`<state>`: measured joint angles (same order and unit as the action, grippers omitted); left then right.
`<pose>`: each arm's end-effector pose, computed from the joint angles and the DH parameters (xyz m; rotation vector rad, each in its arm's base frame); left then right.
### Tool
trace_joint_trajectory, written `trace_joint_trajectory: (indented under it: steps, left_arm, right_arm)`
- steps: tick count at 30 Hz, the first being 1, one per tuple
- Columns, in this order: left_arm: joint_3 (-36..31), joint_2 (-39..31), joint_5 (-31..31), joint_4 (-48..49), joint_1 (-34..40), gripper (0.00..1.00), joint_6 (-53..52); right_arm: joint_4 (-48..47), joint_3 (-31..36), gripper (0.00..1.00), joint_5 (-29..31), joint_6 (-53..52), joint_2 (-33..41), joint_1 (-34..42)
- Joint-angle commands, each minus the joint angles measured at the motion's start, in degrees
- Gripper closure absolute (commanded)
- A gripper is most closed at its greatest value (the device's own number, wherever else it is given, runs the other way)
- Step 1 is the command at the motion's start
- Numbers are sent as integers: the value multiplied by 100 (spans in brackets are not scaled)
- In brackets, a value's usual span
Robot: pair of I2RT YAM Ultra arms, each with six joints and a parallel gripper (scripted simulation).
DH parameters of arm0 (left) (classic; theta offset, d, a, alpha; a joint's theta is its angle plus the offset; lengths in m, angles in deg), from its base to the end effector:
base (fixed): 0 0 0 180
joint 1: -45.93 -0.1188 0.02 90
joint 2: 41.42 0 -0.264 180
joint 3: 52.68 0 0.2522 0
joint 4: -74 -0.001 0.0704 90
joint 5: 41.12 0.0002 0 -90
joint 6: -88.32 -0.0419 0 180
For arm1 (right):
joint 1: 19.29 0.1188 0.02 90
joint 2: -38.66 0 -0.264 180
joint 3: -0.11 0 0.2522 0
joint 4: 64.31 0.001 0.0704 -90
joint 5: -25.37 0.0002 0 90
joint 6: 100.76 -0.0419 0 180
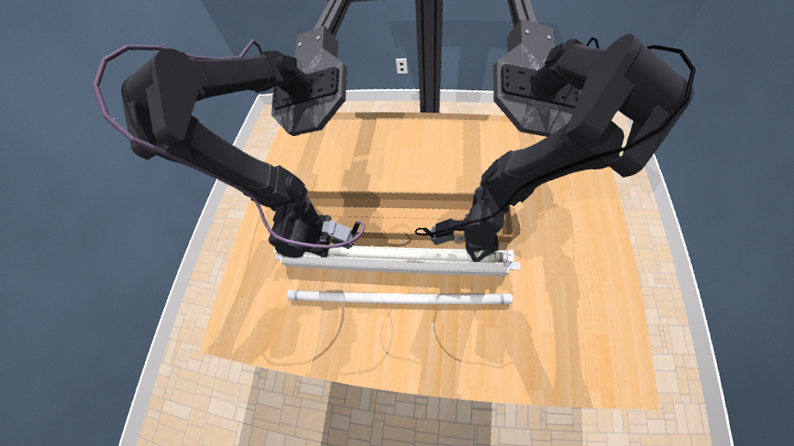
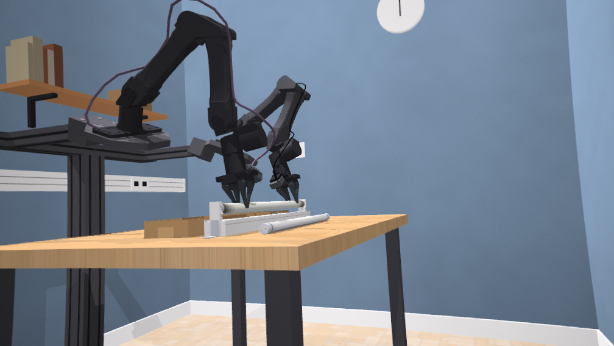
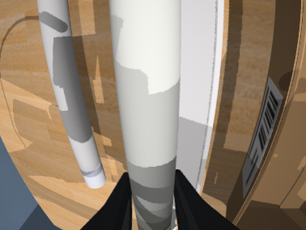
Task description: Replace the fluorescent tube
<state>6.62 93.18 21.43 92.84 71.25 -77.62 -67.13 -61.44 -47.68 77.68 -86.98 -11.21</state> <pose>0.3058 -0.1222 -0.0270 1.9343 1.8407 0.9310 0.3352 0.0363 0.0095 -2.0470 1.9716 -0.7926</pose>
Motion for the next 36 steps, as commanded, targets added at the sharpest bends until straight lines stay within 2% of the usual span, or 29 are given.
trace_joint_trajectory:
  steps: [1,14,16,17,36]
  left_arm:
    - [164,-44,84,-194,-6,89,68]
    - [135,-101,100,-322,48,89,80]
    - [126,-104,96,-320,49,89,68]
    - [122,-128,98,-323,54,89,77]
    - [-128,-290,17,-430,131,89,137]
  right_arm:
    - [187,-146,89,-65,-62,165,89]
    - [313,-227,89,-59,-83,213,93]
    - [73,-86,89,-60,-84,197,93]
    - [300,-129,89,-59,-83,207,93]
    - [433,94,89,-1,-112,308,122]
